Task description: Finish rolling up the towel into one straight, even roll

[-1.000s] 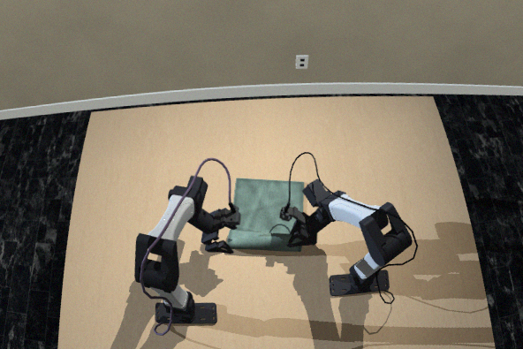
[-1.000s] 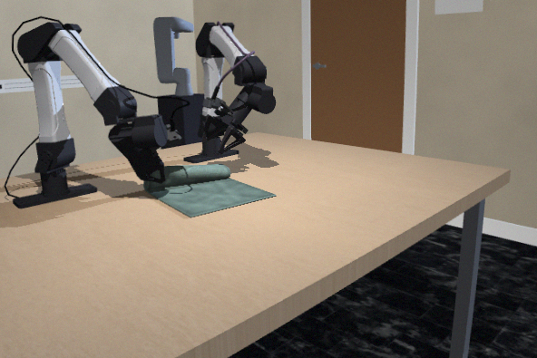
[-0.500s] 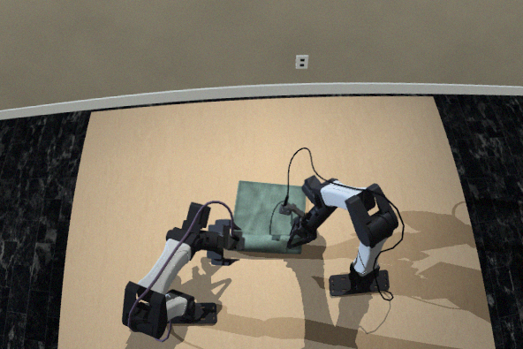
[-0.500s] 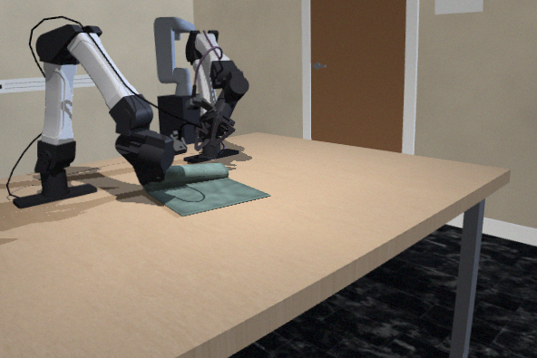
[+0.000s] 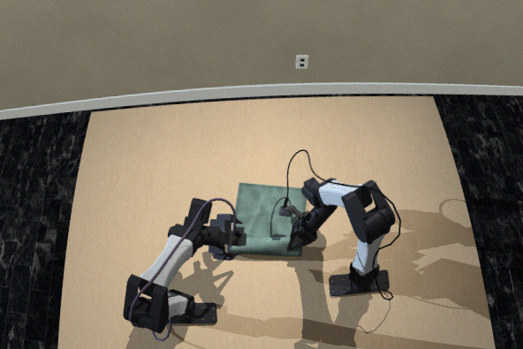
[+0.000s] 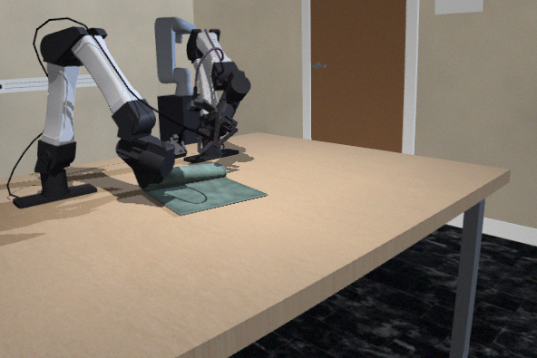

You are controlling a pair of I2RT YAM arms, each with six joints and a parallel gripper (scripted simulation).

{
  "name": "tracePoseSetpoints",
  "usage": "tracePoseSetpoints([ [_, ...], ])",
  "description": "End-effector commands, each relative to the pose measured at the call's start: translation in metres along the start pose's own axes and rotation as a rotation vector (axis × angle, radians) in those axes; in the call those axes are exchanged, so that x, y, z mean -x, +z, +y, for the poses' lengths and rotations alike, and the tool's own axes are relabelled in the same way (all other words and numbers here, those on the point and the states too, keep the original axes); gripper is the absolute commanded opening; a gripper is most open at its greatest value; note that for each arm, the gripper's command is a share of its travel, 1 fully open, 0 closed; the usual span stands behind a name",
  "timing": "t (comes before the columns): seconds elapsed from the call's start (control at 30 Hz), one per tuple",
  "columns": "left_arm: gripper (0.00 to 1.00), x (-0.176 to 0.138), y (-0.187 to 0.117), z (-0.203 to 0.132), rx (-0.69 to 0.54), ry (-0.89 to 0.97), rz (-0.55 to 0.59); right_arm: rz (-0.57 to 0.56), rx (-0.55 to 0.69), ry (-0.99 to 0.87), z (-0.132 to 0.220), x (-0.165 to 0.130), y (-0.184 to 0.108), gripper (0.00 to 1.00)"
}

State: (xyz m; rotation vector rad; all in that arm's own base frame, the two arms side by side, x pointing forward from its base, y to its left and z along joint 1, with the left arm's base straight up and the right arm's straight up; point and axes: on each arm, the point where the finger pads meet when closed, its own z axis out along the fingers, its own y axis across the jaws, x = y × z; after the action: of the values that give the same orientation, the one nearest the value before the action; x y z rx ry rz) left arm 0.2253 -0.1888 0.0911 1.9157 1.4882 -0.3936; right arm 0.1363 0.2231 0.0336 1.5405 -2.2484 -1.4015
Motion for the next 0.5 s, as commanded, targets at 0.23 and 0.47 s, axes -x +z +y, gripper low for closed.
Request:
tracePoseSetpoints([
  [0.23,0.98,-0.017,0.022,-0.006,0.016,0.016,-0.007,-0.026,0.005,-0.013,-0.002,0.004,-0.002,0.23],
  [0.47,0.98,-0.036,0.046,-0.019,0.019,0.013,-0.006,-0.026,0.005,-0.013,-0.002,0.004,-0.002,0.23],
])
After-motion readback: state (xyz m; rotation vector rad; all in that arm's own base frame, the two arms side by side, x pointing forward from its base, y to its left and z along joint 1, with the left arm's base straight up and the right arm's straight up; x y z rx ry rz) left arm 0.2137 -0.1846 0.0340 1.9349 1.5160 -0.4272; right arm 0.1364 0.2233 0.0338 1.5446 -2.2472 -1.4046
